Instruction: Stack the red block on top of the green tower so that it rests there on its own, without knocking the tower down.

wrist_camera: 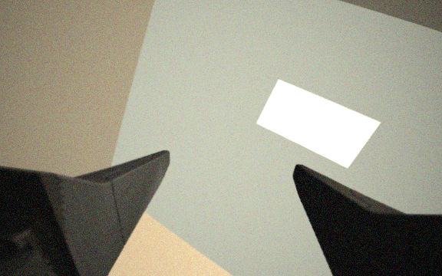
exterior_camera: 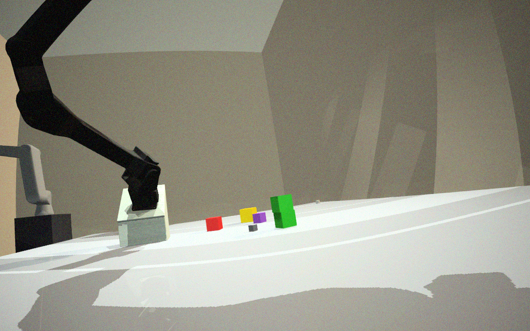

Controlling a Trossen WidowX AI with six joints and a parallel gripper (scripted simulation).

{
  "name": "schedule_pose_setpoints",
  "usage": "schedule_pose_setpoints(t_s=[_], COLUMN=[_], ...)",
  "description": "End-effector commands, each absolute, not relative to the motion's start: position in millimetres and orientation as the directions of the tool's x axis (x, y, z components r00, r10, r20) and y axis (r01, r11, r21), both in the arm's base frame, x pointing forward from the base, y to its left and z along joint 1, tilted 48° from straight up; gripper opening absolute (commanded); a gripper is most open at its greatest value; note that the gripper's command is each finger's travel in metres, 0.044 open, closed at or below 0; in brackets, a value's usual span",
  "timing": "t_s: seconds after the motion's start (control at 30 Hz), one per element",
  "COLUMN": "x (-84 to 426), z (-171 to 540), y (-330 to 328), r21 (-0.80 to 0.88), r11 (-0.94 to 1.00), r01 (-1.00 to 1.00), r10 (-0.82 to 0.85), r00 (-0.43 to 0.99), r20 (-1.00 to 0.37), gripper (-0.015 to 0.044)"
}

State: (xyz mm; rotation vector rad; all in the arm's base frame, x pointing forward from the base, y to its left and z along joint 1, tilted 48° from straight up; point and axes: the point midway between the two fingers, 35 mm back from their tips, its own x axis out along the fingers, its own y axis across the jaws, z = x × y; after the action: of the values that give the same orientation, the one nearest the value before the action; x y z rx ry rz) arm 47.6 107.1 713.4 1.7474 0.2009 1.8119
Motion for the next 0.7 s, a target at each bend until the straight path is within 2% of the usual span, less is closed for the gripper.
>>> schedule_pose_setpoints(t_s=[0.0, 0.3, 0.5, 0.67], x=[110, 230, 292, 327], z=[688, 593, 502, 413], y=[140, 213, 249, 268], r21=[0.613, 0.839, 0.940, 0.971], r11=[-0.741, -0.531, -0.339, -0.146], r01=[-0.274, -0.118, 0.036, 0.188], r10=[0.568, 0.669, 0.680, 0.639], r00=[0.230, 0.550, 0.700, 0.767], r20=[0.790, 0.500, 0.218, -0.053], gripper=[0.0440, 0.0440, 0.0440, 0.0440])
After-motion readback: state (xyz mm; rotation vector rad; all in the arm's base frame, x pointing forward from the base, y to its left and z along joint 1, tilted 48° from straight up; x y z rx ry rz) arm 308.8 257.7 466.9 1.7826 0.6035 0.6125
